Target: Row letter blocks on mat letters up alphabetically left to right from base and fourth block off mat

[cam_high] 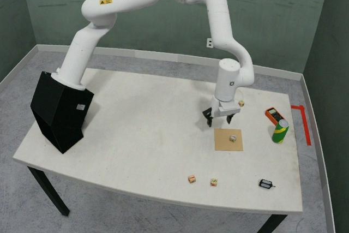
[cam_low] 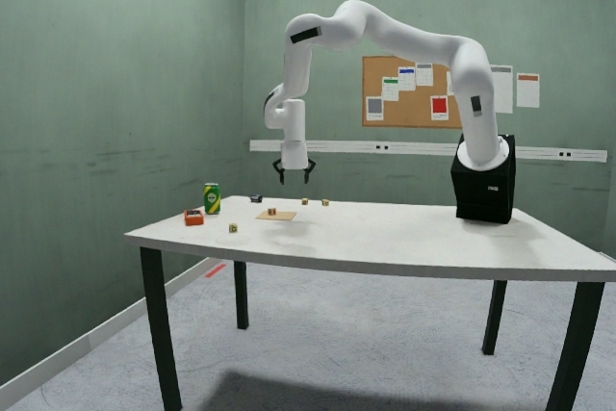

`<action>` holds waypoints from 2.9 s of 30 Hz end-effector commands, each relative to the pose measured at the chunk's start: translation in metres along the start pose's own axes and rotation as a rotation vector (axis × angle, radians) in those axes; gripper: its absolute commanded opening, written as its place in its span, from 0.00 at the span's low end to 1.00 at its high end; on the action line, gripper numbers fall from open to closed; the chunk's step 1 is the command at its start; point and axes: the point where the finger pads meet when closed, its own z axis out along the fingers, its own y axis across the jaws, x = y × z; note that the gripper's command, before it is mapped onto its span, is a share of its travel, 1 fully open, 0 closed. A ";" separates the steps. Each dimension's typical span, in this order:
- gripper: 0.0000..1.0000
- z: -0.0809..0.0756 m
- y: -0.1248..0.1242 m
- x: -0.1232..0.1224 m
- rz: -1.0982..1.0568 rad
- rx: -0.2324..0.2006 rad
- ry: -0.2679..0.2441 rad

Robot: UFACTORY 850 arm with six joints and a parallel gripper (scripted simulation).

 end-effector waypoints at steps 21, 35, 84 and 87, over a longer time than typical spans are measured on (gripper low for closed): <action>1.00 0.004 0.200 0.127 -0.004 0.015 -0.003; 1.00 0.004 0.200 0.127 -0.004 0.015 -0.003; 1.00 0.003 0.110 0.168 -0.004 0.015 -0.003; 1.00 0.003 0.110 0.168 -0.004 0.015 -0.003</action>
